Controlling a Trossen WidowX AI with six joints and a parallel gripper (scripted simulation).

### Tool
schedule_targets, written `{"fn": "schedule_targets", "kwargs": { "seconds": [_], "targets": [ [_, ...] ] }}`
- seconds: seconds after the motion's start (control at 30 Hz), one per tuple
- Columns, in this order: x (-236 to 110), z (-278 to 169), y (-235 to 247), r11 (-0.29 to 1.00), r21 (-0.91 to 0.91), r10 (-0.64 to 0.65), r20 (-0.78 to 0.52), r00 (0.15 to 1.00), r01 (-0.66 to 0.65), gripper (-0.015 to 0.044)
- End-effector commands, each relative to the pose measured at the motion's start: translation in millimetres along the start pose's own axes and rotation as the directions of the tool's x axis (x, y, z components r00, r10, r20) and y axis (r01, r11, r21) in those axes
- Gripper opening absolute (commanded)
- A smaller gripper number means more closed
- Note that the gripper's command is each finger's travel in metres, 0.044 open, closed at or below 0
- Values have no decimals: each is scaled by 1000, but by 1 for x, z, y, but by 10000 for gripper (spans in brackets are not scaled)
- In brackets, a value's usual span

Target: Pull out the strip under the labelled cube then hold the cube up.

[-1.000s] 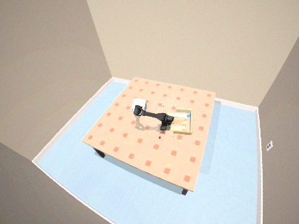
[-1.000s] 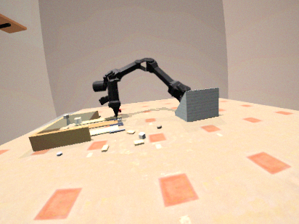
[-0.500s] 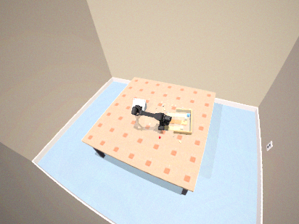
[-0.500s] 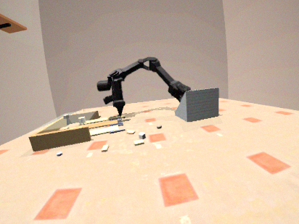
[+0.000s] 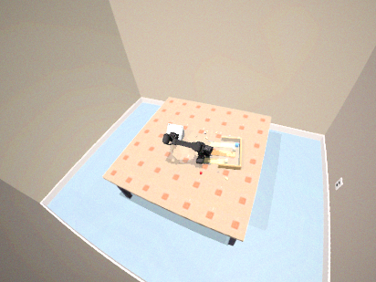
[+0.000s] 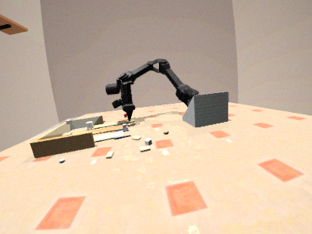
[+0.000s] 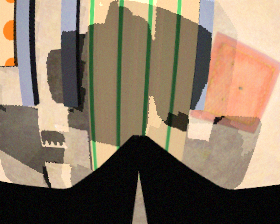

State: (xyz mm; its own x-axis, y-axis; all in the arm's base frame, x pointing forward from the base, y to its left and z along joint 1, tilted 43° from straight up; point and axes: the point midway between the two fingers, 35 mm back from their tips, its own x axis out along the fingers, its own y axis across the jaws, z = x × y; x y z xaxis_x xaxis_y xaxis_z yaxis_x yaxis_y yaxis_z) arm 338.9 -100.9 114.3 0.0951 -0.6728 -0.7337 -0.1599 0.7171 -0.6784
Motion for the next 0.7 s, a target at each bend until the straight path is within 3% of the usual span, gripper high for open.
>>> {"fn": "schedule_targets", "kwargs": {
  "seconds": [0.0, 0.67],
  "targets": [
    [7, -11, 0, 1000, -4, 5, -25, 1000, -5, 0],
    [6, -41, 0, 1000, -5, 5, -26, 1000, -5, 0]
  ]
}}
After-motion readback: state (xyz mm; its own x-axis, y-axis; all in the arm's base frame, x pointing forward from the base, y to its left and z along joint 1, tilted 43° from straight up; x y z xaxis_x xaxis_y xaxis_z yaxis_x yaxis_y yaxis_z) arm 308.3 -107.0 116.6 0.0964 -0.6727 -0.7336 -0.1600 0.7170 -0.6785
